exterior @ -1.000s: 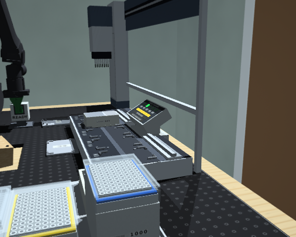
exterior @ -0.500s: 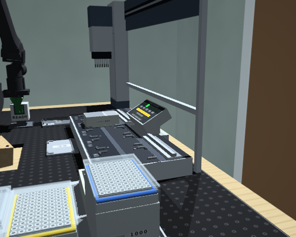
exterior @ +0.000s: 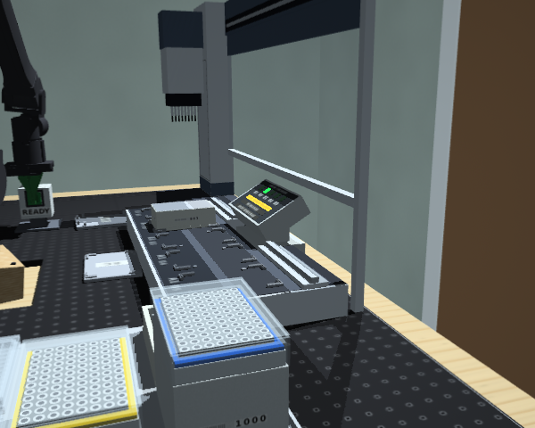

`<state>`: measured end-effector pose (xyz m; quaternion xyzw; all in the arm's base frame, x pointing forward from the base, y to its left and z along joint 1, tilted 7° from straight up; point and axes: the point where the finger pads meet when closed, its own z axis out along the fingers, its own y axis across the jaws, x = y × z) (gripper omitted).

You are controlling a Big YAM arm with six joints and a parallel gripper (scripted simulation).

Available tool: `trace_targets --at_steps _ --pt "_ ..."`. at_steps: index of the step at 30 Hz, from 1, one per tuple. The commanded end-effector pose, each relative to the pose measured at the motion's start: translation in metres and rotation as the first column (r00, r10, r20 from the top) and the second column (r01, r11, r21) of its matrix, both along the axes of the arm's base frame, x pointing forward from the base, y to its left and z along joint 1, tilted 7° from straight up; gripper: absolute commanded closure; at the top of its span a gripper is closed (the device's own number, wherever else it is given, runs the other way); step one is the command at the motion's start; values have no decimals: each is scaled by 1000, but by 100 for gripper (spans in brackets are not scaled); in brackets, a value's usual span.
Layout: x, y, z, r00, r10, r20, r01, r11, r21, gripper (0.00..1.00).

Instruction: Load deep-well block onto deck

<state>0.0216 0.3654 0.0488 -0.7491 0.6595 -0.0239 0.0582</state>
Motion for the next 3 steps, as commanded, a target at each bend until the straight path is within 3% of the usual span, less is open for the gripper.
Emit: trace_targets --at_steps 1,3 --pt "-7 32 17 1000 4 -1 -4 998 57 100" --pt "-7 32 17 1000 4 -1 -4 998 57 100"
